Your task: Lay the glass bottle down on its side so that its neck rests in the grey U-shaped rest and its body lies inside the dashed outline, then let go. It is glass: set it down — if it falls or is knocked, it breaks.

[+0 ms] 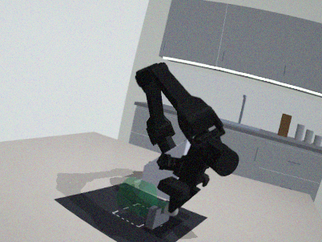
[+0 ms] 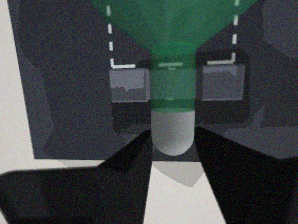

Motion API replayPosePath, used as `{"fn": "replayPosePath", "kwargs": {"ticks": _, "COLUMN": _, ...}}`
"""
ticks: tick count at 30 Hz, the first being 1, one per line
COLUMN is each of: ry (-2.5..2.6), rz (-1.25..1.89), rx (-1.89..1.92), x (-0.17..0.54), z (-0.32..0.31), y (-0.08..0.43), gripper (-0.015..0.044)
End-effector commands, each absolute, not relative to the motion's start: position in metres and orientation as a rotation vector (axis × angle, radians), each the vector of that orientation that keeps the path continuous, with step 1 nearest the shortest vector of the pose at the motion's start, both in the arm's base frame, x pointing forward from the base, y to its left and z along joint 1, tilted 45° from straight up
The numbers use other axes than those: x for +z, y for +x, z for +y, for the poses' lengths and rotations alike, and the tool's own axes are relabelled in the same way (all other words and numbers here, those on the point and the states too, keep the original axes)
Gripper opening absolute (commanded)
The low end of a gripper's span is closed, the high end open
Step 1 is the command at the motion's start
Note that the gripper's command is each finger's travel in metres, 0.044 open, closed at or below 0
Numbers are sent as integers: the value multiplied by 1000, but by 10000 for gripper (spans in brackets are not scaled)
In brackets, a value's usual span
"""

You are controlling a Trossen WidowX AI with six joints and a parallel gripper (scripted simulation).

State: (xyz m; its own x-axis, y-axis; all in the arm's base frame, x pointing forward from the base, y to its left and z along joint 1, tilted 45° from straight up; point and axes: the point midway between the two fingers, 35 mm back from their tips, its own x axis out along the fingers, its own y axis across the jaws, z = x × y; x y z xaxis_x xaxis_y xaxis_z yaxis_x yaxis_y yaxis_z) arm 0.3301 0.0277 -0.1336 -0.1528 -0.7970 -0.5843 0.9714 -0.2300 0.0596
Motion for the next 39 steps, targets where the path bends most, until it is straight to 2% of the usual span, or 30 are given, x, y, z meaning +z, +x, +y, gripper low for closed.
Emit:
{"fn": "replayPosePath", "kwargs": {"ticks": 1, "ry": 593, "rz": 392, "rx": -1721, "x": -133, "z": 24, "y": 328, "gripper": 119}}
{"fn": "replayPosePath", "kwargs": {"ticks": 15, "ry": 606, "rz": 390, "rx": -1716, "x": -134, "z": 27, "y": 330, "gripper": 119}}
{"fn": "replayPosePath", "kwargs": {"ticks": 27, "ry": 606, "rz": 390, "rx": -1716, "x": -134, "z": 27, "y": 330, "gripper": 434}}
{"fn": "replayPosePath", "kwargs": {"ticks": 39, "ry": 794, "rz": 481, "rx": -1715, "x": -81, "z": 71, "y": 340, "gripper": 440}}
